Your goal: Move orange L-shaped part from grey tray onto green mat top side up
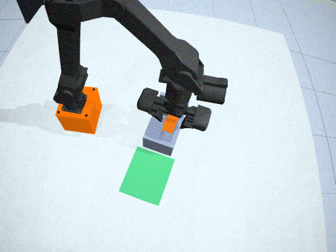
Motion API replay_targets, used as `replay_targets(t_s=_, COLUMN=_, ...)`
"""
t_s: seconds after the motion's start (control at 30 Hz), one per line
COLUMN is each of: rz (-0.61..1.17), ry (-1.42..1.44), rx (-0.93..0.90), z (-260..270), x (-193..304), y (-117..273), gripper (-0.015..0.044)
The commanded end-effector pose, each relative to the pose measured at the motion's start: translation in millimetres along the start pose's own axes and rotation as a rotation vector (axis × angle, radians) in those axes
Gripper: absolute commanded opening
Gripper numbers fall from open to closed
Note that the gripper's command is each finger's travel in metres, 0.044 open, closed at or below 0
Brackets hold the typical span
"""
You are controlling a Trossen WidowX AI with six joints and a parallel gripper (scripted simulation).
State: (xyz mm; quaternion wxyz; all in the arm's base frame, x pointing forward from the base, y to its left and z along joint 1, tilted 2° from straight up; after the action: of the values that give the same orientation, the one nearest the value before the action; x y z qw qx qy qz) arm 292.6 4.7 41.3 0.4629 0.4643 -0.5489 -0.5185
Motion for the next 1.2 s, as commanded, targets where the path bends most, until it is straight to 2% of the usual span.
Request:
replay_targets(t_s=0.0, rz=0.000, ry=0.000, rx=0.000, z=0, x=0, y=0, gripper=0.0254)
replay_targets(t_s=0.13, rz=0.000, ry=0.000, rx=0.000, z=0, x=0, y=0, gripper=0.0149)
replay_targets(t_s=0.47, rz=0.000, ry=0.000, rx=0.000, z=0, x=0, y=0, gripper=0.0082)
replay_targets(t_s=0.57, rz=0.000, ry=0.000, rx=0.000, z=0, x=0, y=0, gripper=0.0003)
replay_targets(t_s=1.17, rz=0.003, ry=0.002, rx=-0.002, z=0, x=0, y=18, gripper=0.0000)
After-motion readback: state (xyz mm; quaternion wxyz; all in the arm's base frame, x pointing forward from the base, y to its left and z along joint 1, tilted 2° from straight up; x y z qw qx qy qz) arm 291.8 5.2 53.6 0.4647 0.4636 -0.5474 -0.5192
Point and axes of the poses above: the point midway between the two fingers, 35 mm back from their tips, its own y axis back along the fingers, its own z axis across the jaws, x = y × z, the point moved 3 cm from there along y, back along the fingers, and after that the axes turned 2 degrees about y, right-handed, at the moved point
